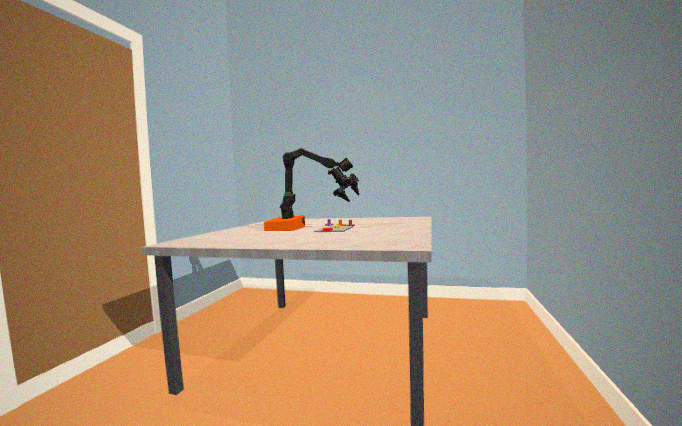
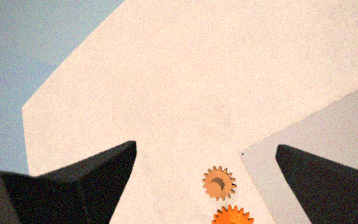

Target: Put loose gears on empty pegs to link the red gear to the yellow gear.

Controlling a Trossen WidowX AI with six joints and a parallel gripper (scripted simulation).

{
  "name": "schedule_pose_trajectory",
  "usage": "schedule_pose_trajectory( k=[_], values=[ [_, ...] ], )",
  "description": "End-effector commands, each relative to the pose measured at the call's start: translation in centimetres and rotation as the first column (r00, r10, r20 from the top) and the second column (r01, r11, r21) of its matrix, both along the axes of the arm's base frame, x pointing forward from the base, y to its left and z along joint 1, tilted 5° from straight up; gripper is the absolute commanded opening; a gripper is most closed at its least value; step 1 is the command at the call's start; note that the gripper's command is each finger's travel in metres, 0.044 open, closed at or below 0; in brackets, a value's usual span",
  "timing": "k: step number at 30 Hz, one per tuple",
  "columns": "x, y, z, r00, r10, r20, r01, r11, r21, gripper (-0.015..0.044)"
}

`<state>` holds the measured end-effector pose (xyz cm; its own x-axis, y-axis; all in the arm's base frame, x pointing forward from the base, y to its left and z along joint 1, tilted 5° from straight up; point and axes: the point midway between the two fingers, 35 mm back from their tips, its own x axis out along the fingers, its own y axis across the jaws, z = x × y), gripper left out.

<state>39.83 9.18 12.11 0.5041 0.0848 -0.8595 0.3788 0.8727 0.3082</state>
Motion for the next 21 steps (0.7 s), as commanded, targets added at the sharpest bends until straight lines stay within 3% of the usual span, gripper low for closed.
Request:
schedule_pose_trajectory(
  k=[1,7,21],
  values=[
    [-0.8,1.9,-4.0,0.973,-0.089,-0.214,0.089,0.996,-0.011,0.044],
    [-3.4,4.4,-9.6,0.827,-0.268,-0.493,0.228,0.963,-0.141,0.044],
    [-3.3,4.5,-11.3,0.821,-0.275,-0.5,0.232,0.962,-0.147,0.044]
  ],
)
